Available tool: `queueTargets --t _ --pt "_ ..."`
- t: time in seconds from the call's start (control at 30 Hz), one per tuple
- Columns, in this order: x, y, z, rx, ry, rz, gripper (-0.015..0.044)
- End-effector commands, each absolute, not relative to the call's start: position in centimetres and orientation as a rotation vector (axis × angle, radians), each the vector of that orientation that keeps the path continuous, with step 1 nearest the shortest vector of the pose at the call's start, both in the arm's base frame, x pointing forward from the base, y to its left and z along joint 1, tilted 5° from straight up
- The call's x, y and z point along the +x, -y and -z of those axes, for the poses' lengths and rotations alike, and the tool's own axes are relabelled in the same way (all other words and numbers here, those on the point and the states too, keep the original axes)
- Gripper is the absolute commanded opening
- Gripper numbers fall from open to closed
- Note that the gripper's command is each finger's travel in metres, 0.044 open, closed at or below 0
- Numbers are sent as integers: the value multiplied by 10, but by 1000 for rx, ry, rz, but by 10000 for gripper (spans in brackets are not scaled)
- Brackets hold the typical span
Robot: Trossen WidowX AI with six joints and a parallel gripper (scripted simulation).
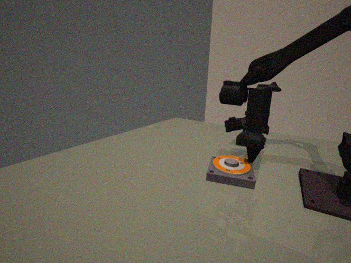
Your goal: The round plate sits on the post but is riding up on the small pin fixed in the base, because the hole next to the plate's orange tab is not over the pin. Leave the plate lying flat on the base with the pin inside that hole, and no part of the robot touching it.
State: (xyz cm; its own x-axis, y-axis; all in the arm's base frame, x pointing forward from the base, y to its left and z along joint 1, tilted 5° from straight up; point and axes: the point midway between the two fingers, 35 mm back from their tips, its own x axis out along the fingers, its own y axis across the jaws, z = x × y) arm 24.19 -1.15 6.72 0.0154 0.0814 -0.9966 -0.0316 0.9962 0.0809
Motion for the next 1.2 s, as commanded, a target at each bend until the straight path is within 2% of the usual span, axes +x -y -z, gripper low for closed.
queueTargets --t 0.0,1.17 --pt "244 16 -67 35 -1551 -88 0" --pt "281 46 -67 33 -1549 -86 0"
